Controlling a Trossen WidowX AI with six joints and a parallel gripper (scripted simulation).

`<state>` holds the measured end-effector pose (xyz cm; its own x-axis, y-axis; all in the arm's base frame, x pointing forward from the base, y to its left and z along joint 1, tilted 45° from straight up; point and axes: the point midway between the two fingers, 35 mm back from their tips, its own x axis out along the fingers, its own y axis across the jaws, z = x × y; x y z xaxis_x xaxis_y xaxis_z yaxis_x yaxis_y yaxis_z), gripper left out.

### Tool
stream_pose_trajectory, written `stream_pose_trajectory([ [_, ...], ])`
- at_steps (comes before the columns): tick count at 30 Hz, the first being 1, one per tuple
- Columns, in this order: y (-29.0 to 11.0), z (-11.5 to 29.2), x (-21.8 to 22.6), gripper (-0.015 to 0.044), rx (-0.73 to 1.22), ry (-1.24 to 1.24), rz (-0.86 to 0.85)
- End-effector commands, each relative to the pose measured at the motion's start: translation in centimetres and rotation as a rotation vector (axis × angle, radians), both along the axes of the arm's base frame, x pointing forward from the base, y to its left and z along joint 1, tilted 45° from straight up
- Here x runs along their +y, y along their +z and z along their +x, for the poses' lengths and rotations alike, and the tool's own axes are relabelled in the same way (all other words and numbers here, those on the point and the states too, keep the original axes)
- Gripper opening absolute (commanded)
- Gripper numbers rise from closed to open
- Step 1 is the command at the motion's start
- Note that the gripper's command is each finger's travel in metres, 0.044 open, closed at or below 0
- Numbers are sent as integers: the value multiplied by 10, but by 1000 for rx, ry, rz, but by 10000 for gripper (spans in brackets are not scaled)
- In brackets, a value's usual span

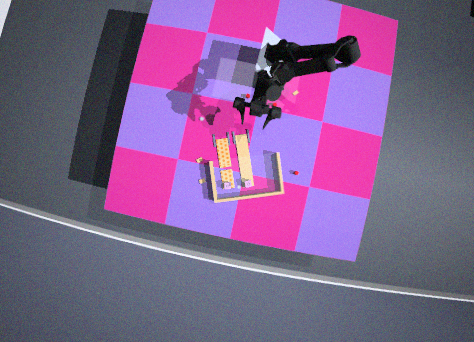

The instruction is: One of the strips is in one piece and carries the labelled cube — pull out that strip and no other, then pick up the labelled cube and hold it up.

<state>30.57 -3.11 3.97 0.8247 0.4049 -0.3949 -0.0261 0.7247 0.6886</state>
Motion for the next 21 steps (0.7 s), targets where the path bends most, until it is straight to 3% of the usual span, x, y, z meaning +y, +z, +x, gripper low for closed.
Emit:
stream_pose_trajectory([
  [1, -2, -1, 1, 400, 9, 3, 13],
  [8, -2, -1, 1, 400, 9, 3, 13],
  [21, -60, 61, 14, 59, 256, 378, -152],
])
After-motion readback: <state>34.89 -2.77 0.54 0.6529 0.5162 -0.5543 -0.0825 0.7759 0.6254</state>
